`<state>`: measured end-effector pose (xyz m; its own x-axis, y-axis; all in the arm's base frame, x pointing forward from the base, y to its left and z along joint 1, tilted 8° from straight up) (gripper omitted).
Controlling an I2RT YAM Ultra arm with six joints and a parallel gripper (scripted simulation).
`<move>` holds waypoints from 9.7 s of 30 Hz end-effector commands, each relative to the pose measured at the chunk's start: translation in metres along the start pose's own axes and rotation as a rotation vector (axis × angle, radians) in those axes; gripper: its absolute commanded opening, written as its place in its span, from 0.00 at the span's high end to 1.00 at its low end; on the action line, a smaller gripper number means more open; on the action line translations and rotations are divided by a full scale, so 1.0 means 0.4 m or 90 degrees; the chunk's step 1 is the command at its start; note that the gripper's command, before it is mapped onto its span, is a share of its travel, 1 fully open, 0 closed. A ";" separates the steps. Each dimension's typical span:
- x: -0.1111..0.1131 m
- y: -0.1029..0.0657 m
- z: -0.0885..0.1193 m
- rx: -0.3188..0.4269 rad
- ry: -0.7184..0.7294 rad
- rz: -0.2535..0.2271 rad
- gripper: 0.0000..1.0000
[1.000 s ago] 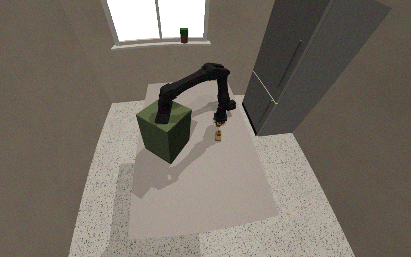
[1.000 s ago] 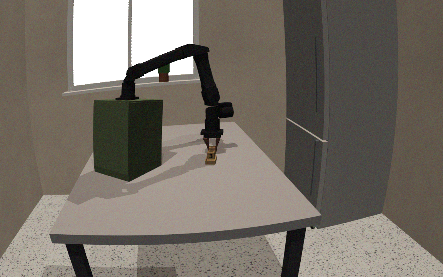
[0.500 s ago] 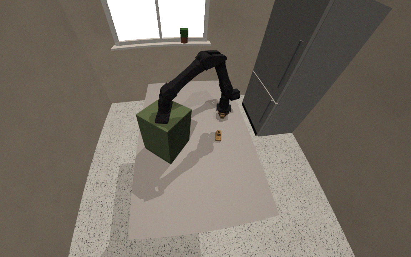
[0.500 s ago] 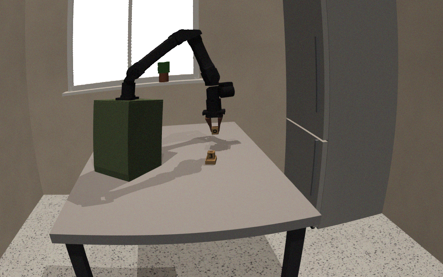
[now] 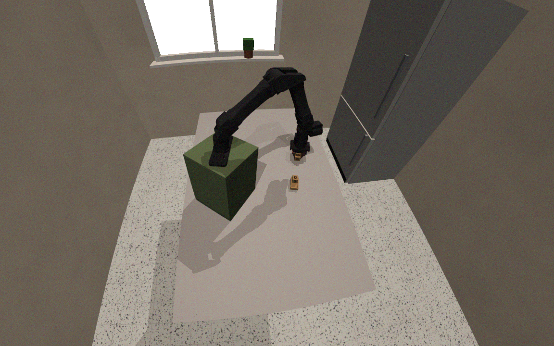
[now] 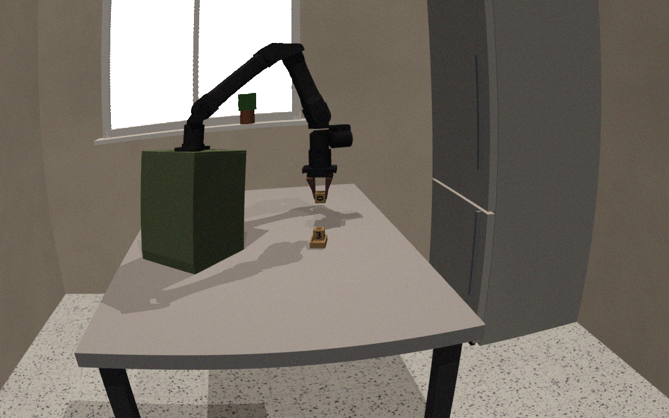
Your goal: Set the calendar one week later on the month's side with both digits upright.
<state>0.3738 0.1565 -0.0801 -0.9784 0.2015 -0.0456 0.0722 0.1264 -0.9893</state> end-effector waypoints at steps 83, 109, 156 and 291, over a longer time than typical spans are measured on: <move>-0.039 0.124 0.301 -0.001 0.010 0.007 0.73; -0.039 0.124 0.300 -0.001 0.009 0.007 0.73; -0.039 0.145 0.300 -0.001 0.009 0.007 0.73; -0.039 0.214 0.300 -0.001 0.009 0.007 0.73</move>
<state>0.3686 0.0471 -0.1835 -0.9754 0.2160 -0.0446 0.0720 0.1207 -0.9901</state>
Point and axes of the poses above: the point where the finger pads meet when closed, its own y axis out along the fingers, its own x axis across the jaws, z = x × y, the point moved 6 cm from there along -y, back along the fingers, and after that the axes turned 6 degrees about y, right-handed, at the moved point
